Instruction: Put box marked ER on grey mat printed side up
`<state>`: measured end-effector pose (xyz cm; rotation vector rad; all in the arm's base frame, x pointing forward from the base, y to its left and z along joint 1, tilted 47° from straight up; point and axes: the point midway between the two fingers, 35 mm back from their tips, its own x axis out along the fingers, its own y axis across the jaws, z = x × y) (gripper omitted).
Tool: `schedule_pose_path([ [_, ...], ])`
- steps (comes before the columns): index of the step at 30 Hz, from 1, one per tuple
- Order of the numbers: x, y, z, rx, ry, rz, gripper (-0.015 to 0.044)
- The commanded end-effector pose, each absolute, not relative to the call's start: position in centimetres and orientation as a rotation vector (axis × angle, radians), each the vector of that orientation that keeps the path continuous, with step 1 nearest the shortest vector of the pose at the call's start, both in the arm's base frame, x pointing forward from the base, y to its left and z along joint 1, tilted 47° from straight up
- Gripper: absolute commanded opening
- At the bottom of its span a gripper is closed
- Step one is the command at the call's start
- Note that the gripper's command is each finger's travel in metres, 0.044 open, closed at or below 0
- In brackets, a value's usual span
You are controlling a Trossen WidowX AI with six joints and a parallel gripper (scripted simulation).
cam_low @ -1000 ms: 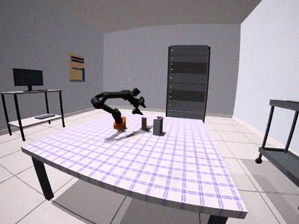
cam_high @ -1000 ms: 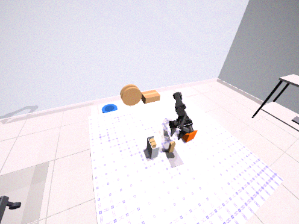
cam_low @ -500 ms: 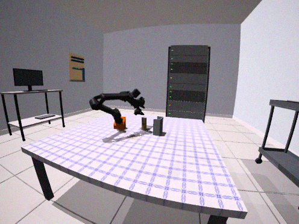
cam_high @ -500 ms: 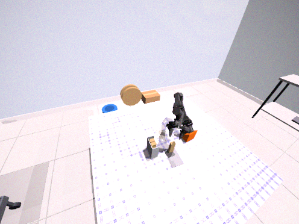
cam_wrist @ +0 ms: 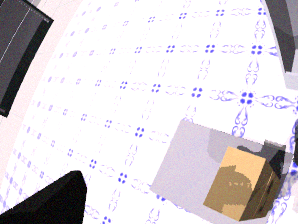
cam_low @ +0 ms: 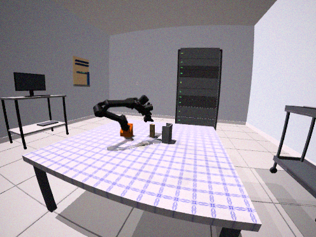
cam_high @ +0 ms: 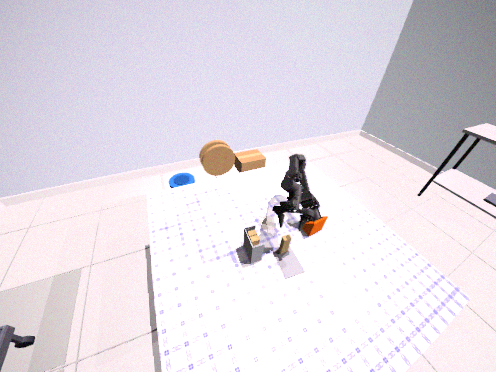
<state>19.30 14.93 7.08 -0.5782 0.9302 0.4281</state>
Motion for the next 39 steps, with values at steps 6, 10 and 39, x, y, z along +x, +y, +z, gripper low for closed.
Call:
schedule_pose_path([
  [6, 19.6, 14.7, 7.2, -0.71, 0.956, 0.581, 0.044],
  [10, 19.7, 14.7, 7.2, -0.766, 0.96, 0.655, 0.044],
  [39, 20.8, 10.8, 10.1, -0.94, 0.968, 0.872, 0.044],
])
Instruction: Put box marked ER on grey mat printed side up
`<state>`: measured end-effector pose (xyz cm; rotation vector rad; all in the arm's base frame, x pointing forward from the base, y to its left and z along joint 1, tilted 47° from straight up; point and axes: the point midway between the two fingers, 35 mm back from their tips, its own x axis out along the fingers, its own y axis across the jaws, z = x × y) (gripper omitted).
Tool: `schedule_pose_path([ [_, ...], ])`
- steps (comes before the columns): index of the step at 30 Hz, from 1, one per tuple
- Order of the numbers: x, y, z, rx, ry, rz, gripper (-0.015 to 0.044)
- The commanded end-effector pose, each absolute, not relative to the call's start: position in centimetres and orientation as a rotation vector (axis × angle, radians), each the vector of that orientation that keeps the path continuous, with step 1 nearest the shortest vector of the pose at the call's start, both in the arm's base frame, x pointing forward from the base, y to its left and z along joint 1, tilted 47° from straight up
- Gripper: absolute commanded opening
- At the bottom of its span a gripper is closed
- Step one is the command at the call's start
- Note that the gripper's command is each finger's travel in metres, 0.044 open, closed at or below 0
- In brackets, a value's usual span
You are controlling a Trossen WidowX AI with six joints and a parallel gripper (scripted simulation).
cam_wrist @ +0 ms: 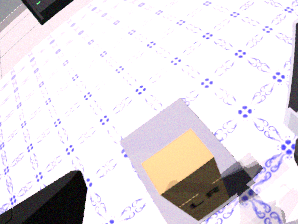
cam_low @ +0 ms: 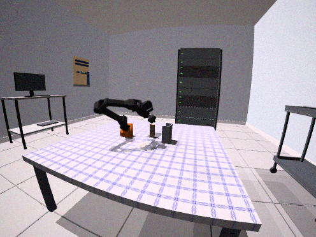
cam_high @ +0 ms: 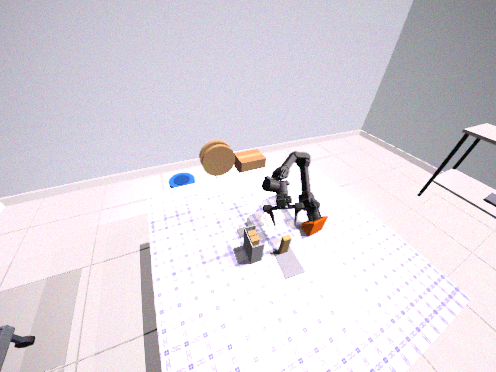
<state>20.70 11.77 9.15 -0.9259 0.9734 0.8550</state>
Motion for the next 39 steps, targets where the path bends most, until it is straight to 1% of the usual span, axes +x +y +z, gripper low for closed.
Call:
schedule_pose_path([
  [1, 20.9, 10.5, 10.3, -0.944, 0.969, 0.877, 0.044],
  [15, 20.6, 7.2, 12.9, -0.99, 0.967, 0.935, 0.044],
  [39, 21.4, 4.7, 10.5, -0.994, 0.969, 0.933, 0.044],
])
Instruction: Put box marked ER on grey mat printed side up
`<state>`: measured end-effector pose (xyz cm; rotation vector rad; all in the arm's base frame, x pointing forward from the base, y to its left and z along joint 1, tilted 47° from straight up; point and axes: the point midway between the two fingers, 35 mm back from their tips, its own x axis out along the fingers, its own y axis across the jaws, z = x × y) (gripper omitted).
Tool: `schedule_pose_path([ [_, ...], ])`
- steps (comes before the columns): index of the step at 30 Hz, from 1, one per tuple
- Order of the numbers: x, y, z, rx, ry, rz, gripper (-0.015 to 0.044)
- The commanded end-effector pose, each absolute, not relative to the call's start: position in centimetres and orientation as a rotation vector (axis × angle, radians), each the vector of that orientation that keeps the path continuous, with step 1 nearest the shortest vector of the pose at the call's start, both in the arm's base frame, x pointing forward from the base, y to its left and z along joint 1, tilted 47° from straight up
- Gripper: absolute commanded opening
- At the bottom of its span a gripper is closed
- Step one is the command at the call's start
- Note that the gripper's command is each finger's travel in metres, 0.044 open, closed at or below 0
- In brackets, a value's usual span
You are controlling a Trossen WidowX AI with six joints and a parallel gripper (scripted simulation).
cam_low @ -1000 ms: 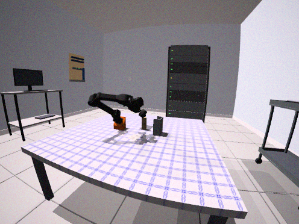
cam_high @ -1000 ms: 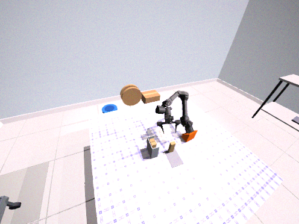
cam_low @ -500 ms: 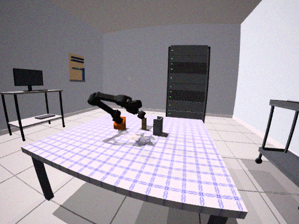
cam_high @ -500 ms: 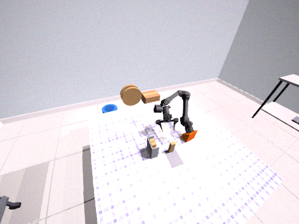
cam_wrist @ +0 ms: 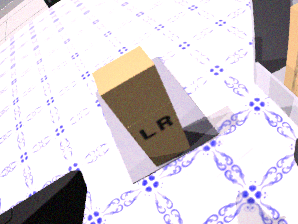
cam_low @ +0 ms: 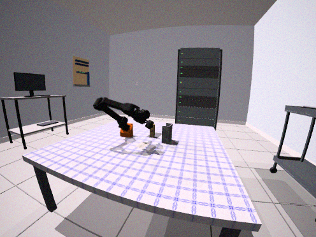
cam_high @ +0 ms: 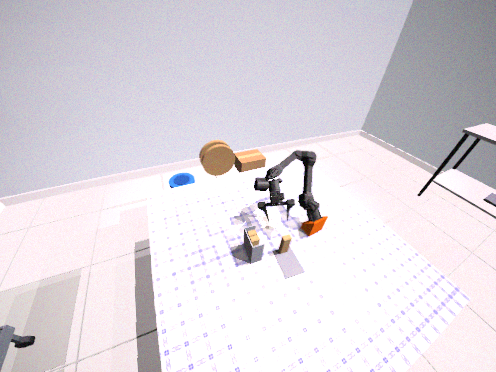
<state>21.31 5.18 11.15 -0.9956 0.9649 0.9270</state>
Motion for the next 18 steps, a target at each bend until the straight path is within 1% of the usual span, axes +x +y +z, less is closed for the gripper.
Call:
schedule_pose_path([
  [1, 21.4, 4.6, 10.4, -0.994, 0.969, 0.933, 0.044],
  [18, 21.8, 3.4, 8.7, -0.995, 0.968, 0.932, 0.044],
])
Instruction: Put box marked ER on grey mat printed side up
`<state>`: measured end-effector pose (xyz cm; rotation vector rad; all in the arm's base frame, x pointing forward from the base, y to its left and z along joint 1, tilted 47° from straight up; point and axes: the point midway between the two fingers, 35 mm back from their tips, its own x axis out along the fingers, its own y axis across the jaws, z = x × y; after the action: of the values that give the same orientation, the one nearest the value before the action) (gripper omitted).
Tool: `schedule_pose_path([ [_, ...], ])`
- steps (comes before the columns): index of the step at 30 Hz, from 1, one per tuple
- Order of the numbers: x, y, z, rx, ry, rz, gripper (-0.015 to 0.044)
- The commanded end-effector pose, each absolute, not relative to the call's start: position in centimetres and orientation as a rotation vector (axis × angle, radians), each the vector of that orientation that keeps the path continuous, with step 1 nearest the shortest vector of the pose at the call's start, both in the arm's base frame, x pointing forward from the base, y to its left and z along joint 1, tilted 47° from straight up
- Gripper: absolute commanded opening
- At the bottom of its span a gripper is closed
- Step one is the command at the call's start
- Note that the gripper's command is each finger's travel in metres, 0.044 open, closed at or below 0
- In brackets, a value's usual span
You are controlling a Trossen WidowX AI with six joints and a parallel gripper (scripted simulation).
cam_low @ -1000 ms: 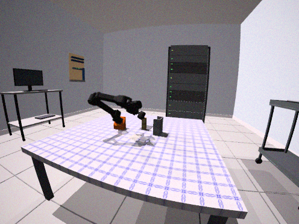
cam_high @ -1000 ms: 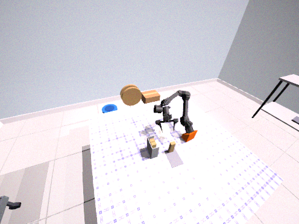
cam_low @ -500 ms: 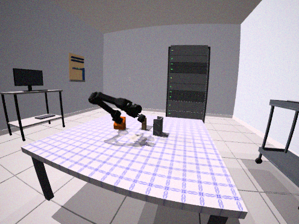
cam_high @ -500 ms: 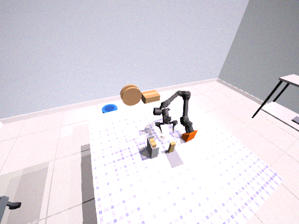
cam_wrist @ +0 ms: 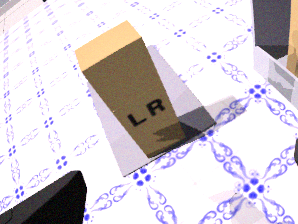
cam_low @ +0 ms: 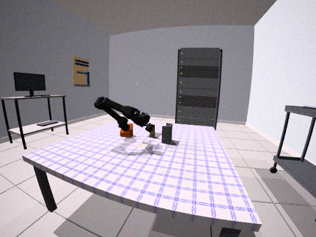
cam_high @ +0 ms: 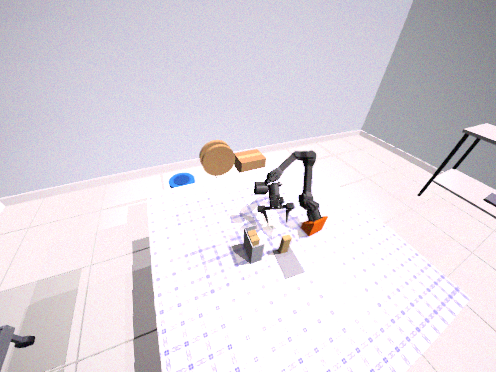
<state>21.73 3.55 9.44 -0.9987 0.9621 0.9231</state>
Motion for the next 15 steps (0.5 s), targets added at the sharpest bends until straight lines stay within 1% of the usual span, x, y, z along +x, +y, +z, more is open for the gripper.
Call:
schedule_pose_path([
  [1, 21.8, 3.4, 8.6, -0.995, 0.968, 0.932, 0.044],
  [15, 22.3, 3.2, 6.3, -0.995, 0.968, 0.932, 0.044],
])
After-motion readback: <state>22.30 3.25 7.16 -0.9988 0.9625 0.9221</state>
